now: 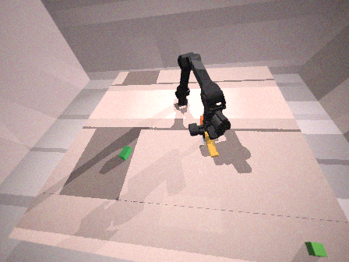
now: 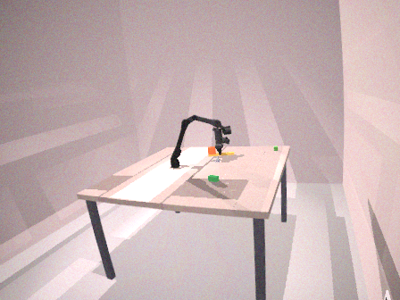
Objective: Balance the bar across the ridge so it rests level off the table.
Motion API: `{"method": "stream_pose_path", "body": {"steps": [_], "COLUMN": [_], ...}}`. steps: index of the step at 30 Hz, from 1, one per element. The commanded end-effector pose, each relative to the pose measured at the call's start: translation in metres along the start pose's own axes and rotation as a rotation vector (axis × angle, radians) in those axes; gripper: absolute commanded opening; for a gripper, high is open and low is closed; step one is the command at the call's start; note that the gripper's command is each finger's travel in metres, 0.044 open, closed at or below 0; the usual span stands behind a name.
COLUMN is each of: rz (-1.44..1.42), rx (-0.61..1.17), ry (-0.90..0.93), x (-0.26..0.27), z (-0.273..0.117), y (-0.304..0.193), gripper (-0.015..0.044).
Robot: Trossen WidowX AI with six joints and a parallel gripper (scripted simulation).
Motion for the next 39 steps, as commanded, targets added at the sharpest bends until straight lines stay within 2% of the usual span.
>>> {"method": "stream_pose_path", "body": {"steps": [1, 16, 25, 26, 29, 39], "rz": [0.0, 0.0, 0.0, 0.0, 0.0, 0.0], "rx": [0.0, 0.0, 0.0, 0.0, 0.0, -0.014], "ry": [0.0, 0.0, 0.0, 0.0, 0.0, 0.006], "x": [0.0, 0.0, 0.0, 0.0, 0.0, 0.0], "z": [0.0, 0.0, 0.0, 0.0, -0.002, -0.098], "y": [0.0, 0.0, 0.0, 0.0, 0.0, 0.0], "gripper": [0.0173, 0.0185, 0.0421, 0.044, 0.044, 0.044]}}
Point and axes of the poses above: the point midway between the two fingers, 35 mm back from their tips, its own z axis out along the fingers, its own x axis across the jaws, y = z × x, the point moved 2 cm from there along -z, back along the fingers, and after that the axes turned 10 degrees about z, right-handed, at the moved point
